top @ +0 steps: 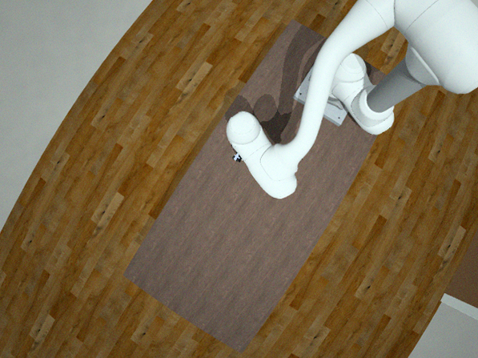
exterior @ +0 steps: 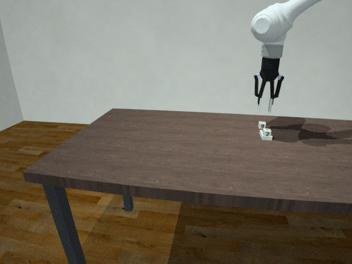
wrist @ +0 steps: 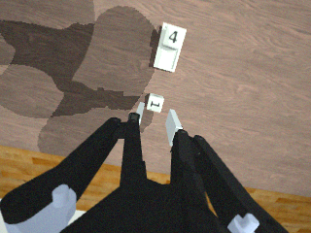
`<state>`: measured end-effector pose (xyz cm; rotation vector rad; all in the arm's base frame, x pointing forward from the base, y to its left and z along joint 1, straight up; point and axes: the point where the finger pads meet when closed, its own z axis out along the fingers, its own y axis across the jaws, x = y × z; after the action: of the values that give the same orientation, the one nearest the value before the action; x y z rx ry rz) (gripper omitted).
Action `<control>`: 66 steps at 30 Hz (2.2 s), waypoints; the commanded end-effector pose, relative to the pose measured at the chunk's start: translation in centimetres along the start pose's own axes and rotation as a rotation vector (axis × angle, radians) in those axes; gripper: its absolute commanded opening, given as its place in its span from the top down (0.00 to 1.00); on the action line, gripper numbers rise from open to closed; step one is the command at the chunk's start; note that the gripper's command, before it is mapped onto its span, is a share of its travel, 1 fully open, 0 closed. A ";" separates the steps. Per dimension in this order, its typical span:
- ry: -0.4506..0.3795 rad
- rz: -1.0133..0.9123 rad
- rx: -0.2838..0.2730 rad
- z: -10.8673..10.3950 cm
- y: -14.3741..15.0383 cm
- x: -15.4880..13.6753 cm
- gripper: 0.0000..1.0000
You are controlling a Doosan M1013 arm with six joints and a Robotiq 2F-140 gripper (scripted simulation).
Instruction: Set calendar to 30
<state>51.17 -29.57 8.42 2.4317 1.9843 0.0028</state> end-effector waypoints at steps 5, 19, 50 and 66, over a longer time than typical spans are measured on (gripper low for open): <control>0.000 0.000 0.000 0.8 0.0 0.0 0.65; 0.000 0.000 0.000 2.7 0.0 0.0 0.65; 0.000 0.000 0.000 4.6 0.0 -0.1 0.65; 0.000 0.000 0.000 4.6 0.0 -0.1 0.65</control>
<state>51.16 -29.64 3.84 2.4317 1.9843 0.0029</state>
